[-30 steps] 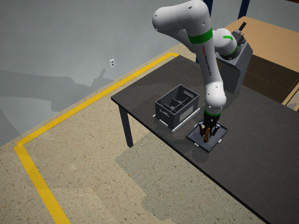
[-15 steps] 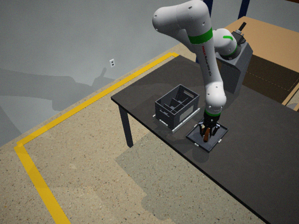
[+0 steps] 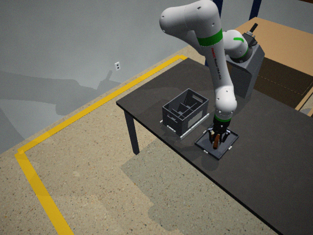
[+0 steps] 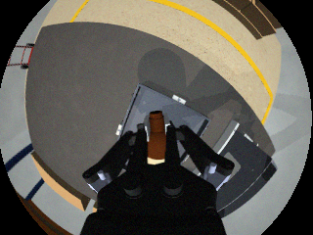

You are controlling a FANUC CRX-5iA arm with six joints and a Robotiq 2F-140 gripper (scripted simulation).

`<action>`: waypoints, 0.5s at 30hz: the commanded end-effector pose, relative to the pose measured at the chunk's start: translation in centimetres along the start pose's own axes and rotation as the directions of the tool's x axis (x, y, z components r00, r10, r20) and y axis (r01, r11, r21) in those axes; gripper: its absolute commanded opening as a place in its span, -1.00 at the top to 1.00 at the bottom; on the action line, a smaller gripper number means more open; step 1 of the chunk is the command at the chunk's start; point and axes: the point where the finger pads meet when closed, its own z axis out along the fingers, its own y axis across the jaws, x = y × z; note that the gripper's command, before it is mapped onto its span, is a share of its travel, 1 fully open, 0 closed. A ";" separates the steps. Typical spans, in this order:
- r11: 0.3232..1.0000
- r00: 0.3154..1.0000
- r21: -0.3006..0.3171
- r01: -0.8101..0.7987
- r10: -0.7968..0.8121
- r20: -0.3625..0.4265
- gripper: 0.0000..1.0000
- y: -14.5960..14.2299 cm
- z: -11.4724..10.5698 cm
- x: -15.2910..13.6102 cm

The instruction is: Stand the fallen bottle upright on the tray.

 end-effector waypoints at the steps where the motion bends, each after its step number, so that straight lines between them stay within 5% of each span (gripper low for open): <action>1: 1.000 1.000 0.000 0.000 0.000 0.000 1.00 0.0 0.0 0.0; 15: 1.000 1.000 0.000 0.000 0.000 0.000 1.00 0.0 -0.4 0.0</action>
